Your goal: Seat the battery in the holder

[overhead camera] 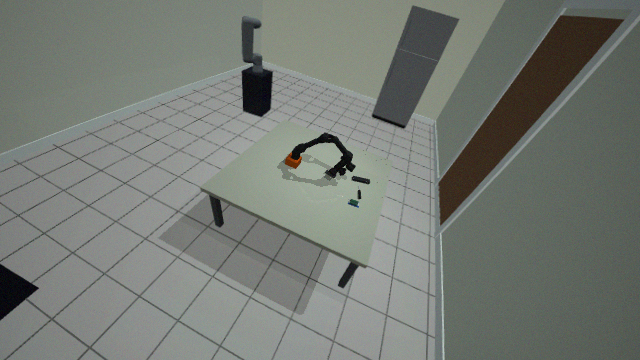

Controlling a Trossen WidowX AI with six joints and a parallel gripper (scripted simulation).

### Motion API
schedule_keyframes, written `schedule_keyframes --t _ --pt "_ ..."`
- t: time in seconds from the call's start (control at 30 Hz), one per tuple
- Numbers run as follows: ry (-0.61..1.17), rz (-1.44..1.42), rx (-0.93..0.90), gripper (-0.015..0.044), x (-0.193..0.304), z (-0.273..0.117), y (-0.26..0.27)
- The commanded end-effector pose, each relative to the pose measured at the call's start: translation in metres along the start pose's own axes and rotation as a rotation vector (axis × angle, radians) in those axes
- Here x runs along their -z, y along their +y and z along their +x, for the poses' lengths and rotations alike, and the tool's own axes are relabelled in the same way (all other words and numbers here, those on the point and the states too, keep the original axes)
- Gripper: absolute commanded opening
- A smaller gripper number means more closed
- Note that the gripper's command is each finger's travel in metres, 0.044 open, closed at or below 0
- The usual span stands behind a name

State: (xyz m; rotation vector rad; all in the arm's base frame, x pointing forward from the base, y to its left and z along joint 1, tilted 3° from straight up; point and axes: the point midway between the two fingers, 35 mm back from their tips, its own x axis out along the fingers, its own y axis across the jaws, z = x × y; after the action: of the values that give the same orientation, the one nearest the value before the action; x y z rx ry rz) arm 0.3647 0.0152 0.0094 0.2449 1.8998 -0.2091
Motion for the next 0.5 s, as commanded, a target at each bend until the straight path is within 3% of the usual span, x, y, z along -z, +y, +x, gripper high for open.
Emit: schedule_keyframes --t 0.0,0.47 --pt "-0.045 0.003 0.003 0.0069 -0.0061 0.0005 0.0004" --pt "-0.105 0.006 0.006 0.0069 -0.0051 0.0027 0.0008"
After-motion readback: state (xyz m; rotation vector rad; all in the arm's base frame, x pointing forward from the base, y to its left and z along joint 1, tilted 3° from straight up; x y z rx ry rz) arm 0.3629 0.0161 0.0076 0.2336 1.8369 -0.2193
